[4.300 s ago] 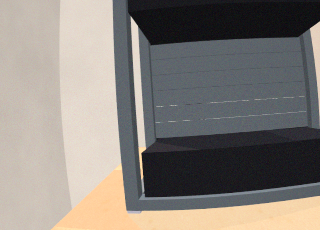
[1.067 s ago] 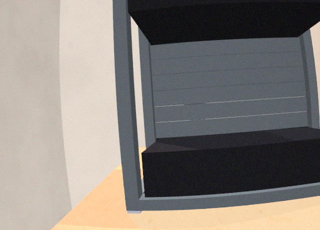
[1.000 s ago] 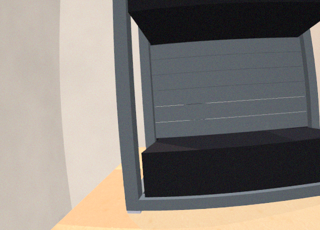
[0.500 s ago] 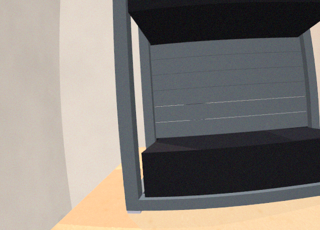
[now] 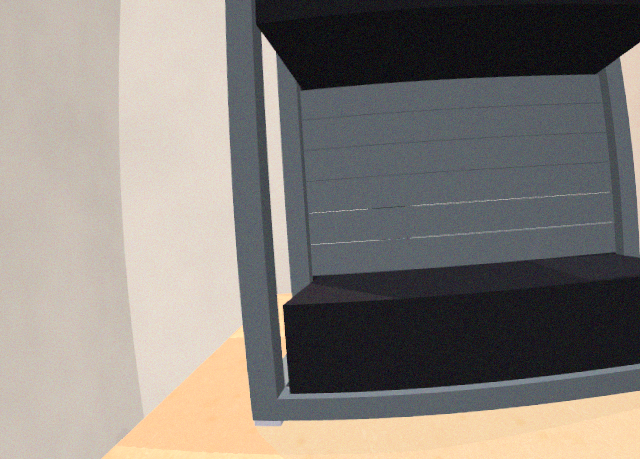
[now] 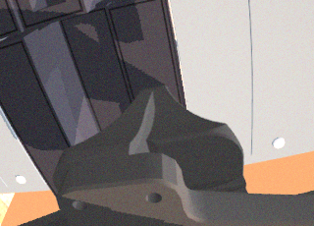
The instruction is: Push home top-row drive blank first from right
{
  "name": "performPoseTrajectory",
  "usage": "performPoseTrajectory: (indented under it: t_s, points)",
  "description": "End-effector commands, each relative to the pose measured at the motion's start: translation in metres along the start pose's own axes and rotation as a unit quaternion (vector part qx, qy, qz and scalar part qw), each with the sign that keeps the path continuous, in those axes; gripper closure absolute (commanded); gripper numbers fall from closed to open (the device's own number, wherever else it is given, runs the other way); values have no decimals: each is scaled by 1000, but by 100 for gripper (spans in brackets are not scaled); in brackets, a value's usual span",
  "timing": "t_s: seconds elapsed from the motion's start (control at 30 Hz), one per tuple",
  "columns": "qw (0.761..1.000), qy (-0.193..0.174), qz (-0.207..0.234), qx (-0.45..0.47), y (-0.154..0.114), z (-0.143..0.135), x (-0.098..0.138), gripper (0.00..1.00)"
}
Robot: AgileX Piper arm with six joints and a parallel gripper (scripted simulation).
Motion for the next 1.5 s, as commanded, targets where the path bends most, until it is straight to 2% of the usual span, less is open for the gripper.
performPoseTrajectory:
  t_s: [0.0, 1.47]
  points:
    - [1000, -3, -1, 0, 1, -2, -1, 100]
    - [1000, -3, -1, 0, 1, -2, -9, 100]
Point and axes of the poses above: the point where the finger pads meet when closed, its own x axis back along the fingers, its own z axis across the jaws, y = z × x, the point moved 4 cm from there along x, back along the fingers, and after that the axes turned 9 degrees about x, right-handed, at the moved point
